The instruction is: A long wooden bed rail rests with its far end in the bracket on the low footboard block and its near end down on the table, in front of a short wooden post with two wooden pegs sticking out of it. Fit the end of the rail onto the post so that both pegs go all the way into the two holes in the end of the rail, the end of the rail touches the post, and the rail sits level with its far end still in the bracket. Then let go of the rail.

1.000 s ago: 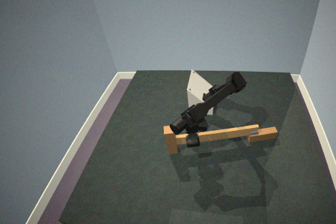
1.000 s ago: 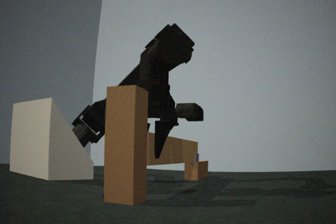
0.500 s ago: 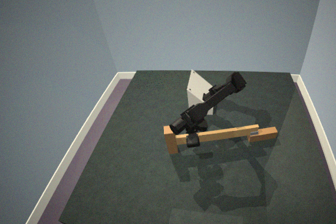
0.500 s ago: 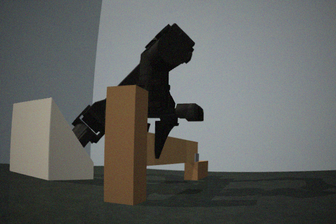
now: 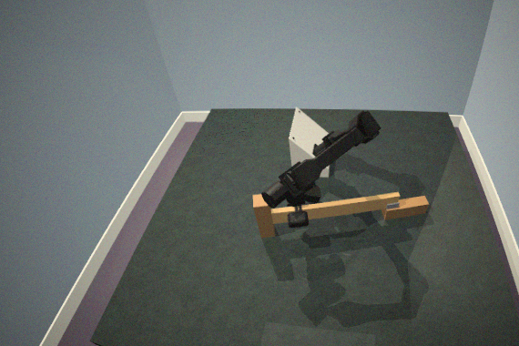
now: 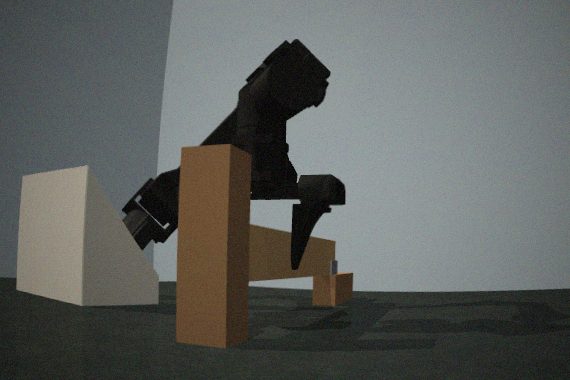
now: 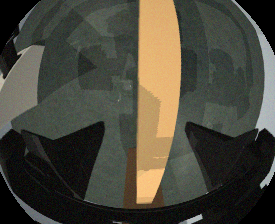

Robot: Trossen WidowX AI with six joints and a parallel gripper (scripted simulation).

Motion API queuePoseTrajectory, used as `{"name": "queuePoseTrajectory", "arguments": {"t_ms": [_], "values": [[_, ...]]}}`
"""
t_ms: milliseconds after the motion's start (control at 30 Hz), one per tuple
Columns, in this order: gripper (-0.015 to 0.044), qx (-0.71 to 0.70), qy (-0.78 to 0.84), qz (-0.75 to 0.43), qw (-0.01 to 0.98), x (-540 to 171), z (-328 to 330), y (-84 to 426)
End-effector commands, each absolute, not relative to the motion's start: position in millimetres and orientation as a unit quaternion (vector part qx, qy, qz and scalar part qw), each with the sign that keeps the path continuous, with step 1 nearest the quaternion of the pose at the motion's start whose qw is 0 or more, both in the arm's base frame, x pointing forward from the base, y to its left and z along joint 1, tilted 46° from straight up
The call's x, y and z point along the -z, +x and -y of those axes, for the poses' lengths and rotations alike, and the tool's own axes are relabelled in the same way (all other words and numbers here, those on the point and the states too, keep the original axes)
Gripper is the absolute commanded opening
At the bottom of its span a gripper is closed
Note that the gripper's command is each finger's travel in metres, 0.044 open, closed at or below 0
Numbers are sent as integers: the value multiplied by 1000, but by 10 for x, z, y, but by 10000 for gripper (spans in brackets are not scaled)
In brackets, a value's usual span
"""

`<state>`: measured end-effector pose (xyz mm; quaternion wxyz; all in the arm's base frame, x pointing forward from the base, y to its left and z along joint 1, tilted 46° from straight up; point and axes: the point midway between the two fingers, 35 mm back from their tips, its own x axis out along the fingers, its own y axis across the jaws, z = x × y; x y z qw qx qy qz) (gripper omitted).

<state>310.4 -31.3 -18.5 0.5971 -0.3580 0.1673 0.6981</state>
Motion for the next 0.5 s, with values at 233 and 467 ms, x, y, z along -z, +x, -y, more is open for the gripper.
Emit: {"name": "queuePoseTrajectory", "arguments": {"t_ms": [233,467], "values": [[440,-694,-363,-169,599,-230,323,3015],[440,-694,-363,-169,599,-230,323,3015]]}}
